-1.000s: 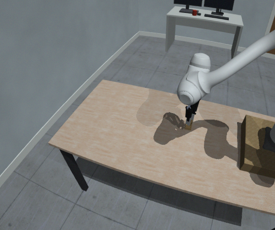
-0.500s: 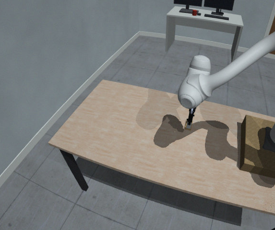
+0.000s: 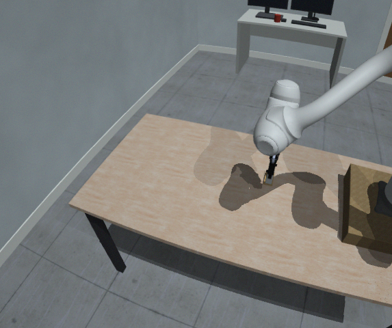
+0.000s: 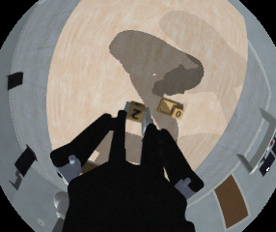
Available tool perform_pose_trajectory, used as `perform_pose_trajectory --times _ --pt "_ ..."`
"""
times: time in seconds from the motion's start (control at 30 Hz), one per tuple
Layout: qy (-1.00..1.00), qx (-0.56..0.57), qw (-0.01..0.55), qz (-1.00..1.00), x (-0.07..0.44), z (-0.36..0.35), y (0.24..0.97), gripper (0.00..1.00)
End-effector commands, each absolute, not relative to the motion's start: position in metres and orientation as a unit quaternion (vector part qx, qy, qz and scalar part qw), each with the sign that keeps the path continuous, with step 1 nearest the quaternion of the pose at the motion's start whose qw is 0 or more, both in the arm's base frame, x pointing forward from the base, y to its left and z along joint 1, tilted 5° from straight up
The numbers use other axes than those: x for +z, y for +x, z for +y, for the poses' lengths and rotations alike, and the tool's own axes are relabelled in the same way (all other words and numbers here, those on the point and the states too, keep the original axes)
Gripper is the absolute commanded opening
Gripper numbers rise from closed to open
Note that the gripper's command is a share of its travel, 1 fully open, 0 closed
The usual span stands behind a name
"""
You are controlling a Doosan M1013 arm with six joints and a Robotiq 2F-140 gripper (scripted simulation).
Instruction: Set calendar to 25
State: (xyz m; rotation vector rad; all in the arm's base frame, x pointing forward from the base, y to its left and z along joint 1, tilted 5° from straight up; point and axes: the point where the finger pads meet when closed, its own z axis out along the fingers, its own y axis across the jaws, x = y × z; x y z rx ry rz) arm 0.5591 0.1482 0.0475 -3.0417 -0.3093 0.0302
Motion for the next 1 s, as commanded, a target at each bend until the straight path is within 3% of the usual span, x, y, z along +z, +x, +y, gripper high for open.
perform_pose_trajectory --times 0.0,0.5,0.97 --pt "-0.994 0.010 0.042 -0.103 0.047 0.148 0.559 0.24" --pt "-0.994 0.010 0.042 -0.105 -0.022 0.154 0.557 0.24" --pt "-0.994 0.010 0.042 -0.105 -0.045 0.156 0.556 0.24"
